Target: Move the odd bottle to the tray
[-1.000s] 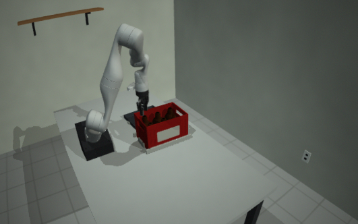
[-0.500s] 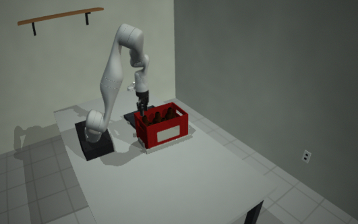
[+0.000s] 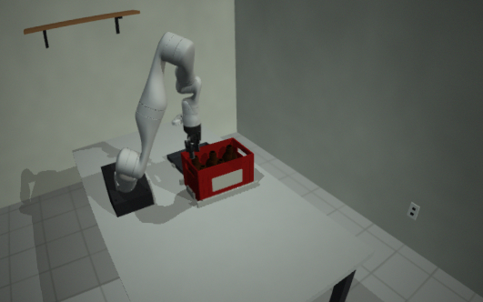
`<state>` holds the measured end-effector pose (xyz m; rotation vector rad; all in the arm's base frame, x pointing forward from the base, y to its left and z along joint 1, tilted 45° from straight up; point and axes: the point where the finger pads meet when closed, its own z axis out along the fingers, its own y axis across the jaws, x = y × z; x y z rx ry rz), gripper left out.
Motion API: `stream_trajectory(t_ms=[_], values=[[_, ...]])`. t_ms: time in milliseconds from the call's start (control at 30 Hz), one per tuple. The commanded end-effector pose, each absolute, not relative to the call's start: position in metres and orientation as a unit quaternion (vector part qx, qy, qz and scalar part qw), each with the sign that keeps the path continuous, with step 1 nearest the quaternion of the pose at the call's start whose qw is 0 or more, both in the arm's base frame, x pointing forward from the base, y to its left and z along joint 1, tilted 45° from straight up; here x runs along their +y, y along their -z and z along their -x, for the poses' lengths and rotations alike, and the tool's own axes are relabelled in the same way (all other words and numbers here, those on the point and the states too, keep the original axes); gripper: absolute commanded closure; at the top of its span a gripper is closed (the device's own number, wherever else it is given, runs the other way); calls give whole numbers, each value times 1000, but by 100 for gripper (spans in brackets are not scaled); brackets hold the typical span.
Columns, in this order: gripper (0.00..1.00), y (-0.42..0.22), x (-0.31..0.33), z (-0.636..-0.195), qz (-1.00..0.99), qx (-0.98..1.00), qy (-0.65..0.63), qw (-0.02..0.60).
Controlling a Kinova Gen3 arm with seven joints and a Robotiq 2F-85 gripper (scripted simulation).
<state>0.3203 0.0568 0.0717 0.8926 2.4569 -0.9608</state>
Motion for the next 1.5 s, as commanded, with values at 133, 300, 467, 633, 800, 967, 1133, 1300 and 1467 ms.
stream_trajectory(t_ms=[133,300,467,633,800,967,1133,1300,1467], values=[[36,-65,49,-320,-316,867,342,177],[36,-62,47,-321,-316,867,342,177],[36,-58,43,-321,-316,867,342,177],[36,-55,39,-322,-316,867,342,177],[36,-54,38,-322,-316,867,342,177],[36,-52,37,-322,-316,867,342,177],[36,-52,36,-322,-316,867,342,177],[36,-52,36,-322,-316,867,342,177],[36,-52,36,-322,-316,867,342,177]])
